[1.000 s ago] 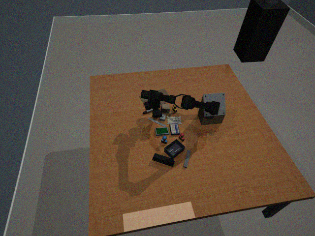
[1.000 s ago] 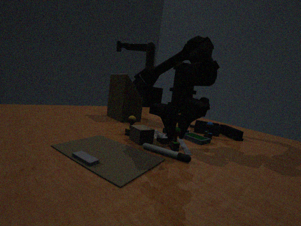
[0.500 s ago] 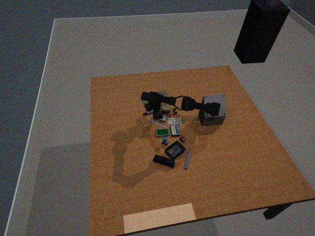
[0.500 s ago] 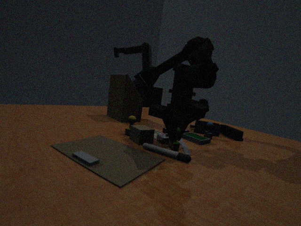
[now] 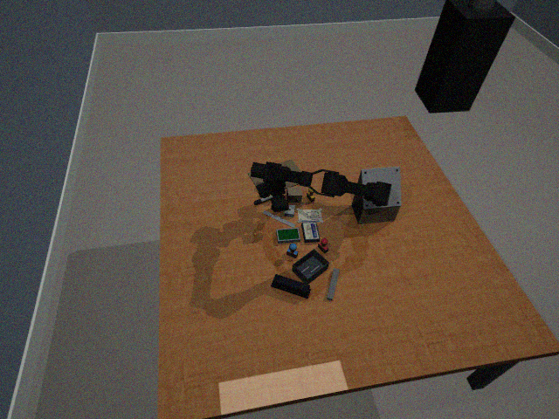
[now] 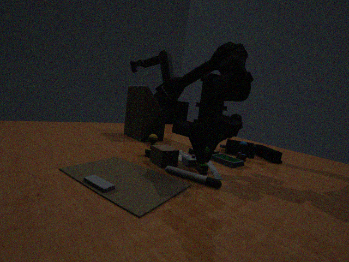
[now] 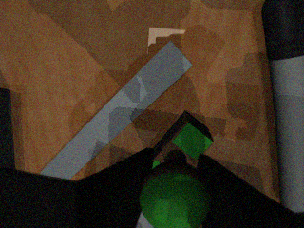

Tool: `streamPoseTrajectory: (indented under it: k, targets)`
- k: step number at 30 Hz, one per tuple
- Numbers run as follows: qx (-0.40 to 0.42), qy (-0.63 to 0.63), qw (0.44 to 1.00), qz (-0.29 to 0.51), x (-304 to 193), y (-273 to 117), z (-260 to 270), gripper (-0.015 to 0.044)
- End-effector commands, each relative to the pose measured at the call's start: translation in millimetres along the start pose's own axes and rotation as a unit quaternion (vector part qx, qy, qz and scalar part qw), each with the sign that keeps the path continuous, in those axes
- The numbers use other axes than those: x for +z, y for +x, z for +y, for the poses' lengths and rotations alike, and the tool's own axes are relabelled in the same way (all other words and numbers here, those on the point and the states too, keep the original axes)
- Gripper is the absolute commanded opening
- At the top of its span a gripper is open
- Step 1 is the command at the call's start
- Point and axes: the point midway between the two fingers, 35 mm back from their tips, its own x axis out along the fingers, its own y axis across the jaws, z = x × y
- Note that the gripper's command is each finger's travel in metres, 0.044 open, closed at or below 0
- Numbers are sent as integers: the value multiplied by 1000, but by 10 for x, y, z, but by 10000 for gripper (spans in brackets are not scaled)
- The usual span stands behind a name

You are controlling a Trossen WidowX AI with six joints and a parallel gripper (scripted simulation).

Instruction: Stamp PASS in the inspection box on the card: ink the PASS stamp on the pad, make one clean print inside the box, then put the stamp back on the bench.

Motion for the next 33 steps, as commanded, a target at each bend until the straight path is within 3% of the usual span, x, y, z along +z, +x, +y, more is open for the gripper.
streamPoseTrajectory:
  k: [1, 33]
  targets:
    - [-1, -1, 1000, -1, 5, -28, -1, 0]
    - [-1, -1, 1000, -1, 13, -183, -9, 0]
